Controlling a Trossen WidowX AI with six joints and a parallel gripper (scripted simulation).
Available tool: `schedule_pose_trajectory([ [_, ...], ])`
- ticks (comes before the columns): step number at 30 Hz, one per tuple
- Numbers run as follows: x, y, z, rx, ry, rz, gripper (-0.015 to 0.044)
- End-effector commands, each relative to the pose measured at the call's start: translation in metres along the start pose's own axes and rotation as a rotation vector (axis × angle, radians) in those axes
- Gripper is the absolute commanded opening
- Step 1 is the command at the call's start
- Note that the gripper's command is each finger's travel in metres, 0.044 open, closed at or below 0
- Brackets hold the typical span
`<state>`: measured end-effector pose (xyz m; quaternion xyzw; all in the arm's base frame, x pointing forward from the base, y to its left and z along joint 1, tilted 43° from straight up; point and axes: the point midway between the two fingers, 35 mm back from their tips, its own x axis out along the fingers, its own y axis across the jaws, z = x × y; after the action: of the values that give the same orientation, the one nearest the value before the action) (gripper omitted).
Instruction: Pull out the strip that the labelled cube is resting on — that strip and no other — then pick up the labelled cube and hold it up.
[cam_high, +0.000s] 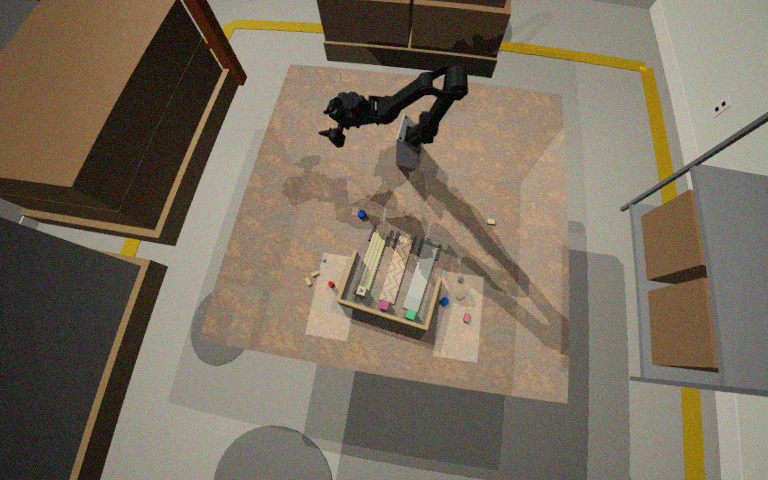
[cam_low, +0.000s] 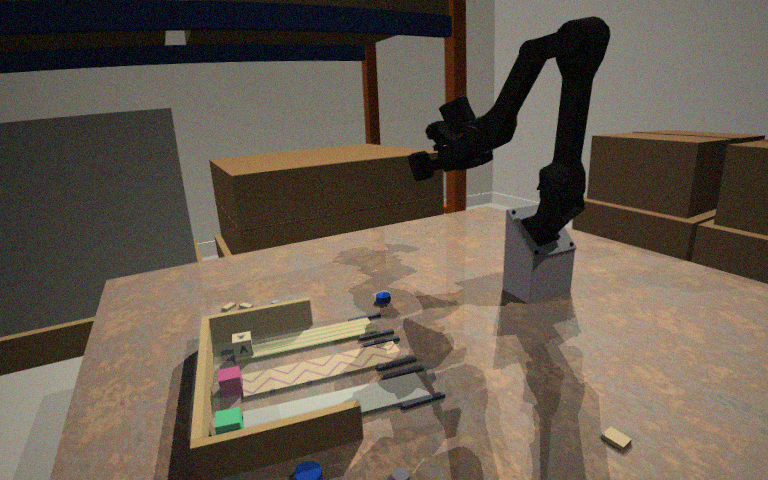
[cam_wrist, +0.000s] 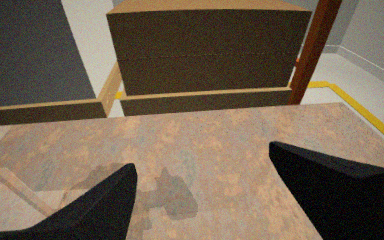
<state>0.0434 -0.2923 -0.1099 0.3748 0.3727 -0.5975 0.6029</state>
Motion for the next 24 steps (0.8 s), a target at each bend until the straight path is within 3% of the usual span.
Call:
schedule_pose_trajectory([
  [1,-0.022,0.054,0.008,-0.07,-0.034,0.195,0.04],
  [14,-0.15,0.222,-0.032,-0.399,-0.027,0.918,0.04],
  [24,-0.275,0.273,-0.11,-0.693,0.099,1.43,0.04],
])
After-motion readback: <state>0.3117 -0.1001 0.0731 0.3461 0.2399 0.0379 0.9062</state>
